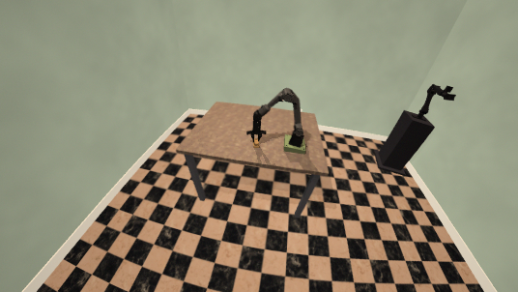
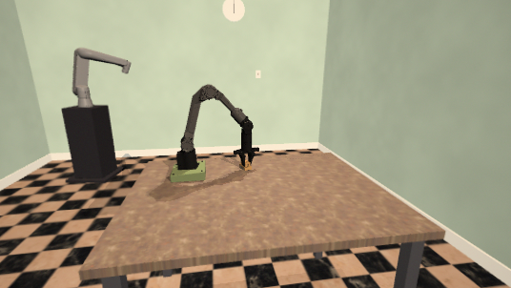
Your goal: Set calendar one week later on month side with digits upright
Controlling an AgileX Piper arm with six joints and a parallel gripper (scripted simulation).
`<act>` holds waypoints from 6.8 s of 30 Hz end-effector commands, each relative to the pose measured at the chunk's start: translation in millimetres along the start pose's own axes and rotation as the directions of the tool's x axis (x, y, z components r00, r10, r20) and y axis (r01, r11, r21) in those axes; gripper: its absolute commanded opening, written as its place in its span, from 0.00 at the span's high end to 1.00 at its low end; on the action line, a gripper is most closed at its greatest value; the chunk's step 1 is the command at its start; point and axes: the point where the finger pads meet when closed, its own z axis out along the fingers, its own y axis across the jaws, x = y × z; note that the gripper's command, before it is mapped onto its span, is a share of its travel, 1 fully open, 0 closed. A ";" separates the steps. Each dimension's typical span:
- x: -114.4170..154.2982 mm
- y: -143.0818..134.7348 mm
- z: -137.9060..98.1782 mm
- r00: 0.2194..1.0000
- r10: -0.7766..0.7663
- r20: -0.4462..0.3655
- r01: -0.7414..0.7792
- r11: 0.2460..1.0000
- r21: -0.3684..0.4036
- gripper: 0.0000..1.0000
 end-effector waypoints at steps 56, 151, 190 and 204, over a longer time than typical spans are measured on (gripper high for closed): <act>-6.6 1.2 -98.8 0.976 -0.219 0.000 0.219 0.976 0.001 0.65; -89.2 0.4 -64.8 -1.000 0.000 0.001 0.000 -1.000 -0.005 0.65; -90.3 0.3 6.2 -1.000 -0.001 0.000 0.001 -1.000 -0.002 0.65; -90.3 0.3 6.2 -1.000 -0.001 0.000 0.001 -1.000 -0.002 0.65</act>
